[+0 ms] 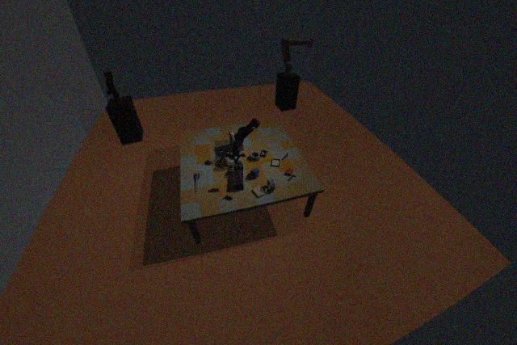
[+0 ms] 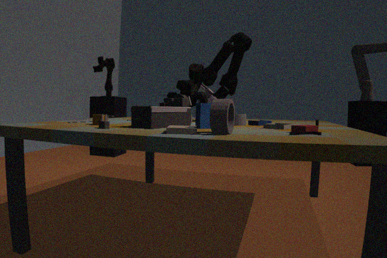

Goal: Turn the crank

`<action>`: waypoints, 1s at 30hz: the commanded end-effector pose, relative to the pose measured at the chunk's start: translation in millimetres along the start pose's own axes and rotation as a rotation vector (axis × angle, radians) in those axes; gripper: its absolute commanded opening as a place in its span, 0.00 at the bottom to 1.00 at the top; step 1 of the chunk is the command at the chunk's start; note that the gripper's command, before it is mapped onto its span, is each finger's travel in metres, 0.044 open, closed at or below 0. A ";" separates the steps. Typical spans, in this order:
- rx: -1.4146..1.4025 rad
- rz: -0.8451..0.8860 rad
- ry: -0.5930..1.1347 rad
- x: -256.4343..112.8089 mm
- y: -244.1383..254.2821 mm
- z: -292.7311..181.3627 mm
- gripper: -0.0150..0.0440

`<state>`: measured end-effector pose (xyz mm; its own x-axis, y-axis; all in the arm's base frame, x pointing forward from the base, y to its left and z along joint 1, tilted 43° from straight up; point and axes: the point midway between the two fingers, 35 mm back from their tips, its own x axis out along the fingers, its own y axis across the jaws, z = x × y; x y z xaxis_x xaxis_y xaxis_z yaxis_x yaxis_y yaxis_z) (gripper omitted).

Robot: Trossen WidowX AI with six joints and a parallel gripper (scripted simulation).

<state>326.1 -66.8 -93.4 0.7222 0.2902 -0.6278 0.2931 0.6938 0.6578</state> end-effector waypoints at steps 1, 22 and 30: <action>0.006 -0.003 -0.007 -6.1 -3.1 5.9 0.25; 0.006 -0.004 -0.007 -27.3 15.7 27.4 0.25; 0.006 -0.003 -0.007 -29.3 28.3 30.1 0.25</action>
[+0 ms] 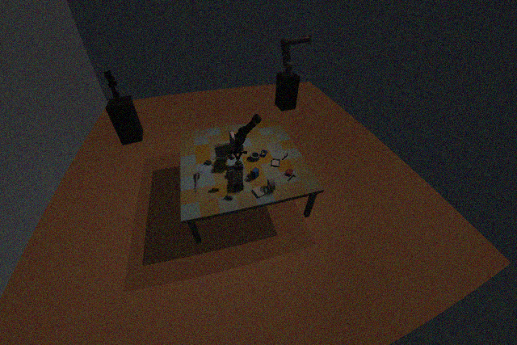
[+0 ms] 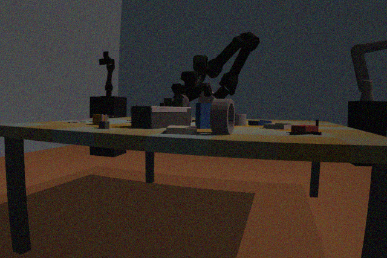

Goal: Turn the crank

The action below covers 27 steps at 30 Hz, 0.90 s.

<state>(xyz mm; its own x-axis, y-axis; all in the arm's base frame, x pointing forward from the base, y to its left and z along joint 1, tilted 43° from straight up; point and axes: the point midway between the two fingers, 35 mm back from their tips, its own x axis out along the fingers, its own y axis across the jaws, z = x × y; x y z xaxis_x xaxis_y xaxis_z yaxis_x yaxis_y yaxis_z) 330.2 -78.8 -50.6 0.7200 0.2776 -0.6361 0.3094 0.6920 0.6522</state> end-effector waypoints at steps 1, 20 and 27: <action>-0.003 0.012 -0.003 -2.1 8.5 1.8 0.25; -0.002 0.012 -0.003 1.1 23.8 -1.3 0.25; -0.002 0.012 -0.003 2.5 26.8 -2.6 0.25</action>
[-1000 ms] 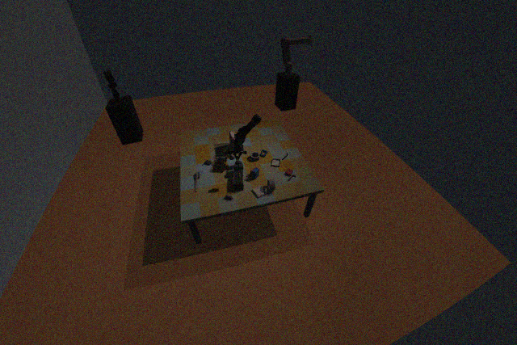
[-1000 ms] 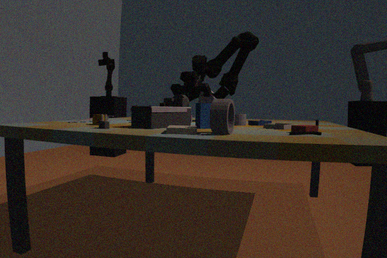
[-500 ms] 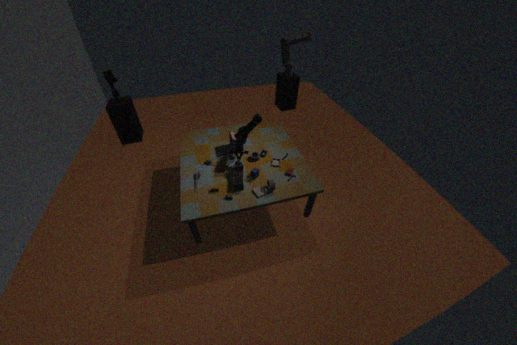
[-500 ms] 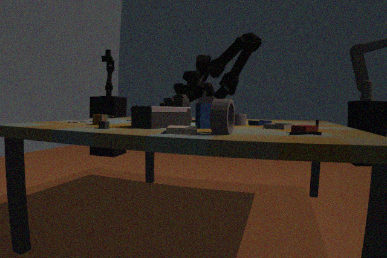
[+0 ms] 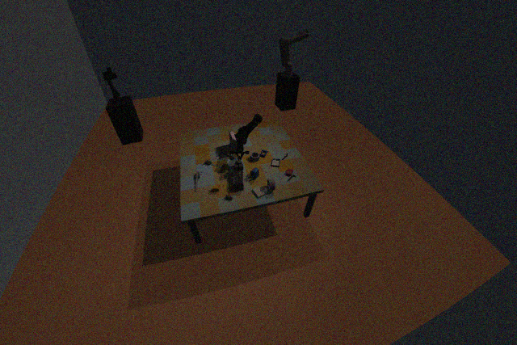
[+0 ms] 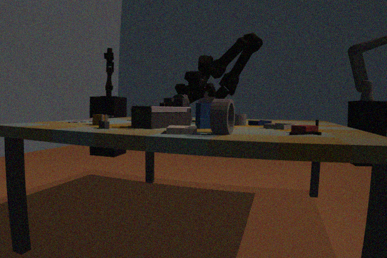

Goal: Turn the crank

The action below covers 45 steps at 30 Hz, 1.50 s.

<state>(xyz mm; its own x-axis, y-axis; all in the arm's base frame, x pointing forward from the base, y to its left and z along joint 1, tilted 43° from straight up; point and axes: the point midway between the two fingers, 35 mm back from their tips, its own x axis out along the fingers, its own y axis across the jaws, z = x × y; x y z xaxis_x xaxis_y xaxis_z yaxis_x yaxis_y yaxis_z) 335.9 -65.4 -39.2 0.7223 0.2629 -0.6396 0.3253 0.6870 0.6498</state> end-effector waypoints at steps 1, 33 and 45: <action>-0.014 0.024 0.007 2.1 8.7 -2.3 0.25; -0.013 0.025 0.008 17.1 20.9 -18.0 0.25; -0.012 0.025 0.008 29.8 18.8 -31.2 0.25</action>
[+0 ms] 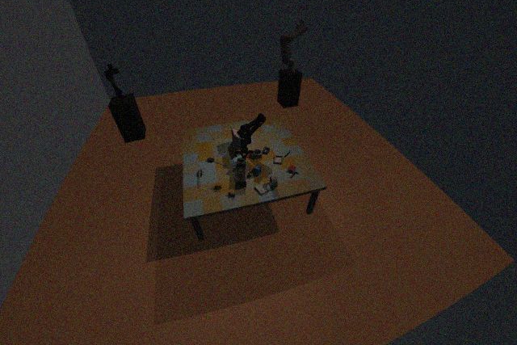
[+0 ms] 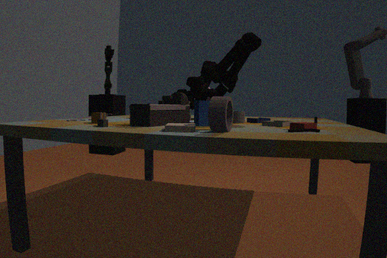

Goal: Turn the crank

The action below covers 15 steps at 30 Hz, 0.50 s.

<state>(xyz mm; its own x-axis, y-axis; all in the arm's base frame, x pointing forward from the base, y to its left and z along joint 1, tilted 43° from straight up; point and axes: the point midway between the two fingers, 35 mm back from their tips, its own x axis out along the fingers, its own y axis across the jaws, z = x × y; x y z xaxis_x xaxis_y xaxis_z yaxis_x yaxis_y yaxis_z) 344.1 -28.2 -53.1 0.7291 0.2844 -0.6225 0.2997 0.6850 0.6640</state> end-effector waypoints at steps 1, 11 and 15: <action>-0.003 -0.003 0.005 6.3 -1.2 -6.4 0.25; -0.003 -0.003 0.005 15.5 -13.3 -15.7 0.25; -0.003 -0.003 0.005 17.5 -19.7 -17.9 0.25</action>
<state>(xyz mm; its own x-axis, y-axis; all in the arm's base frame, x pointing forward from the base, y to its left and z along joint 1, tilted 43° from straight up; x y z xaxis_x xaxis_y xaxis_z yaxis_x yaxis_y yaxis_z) 341.3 -23.8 -77.4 0.7295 0.2874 -0.6207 0.2963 0.6852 0.6654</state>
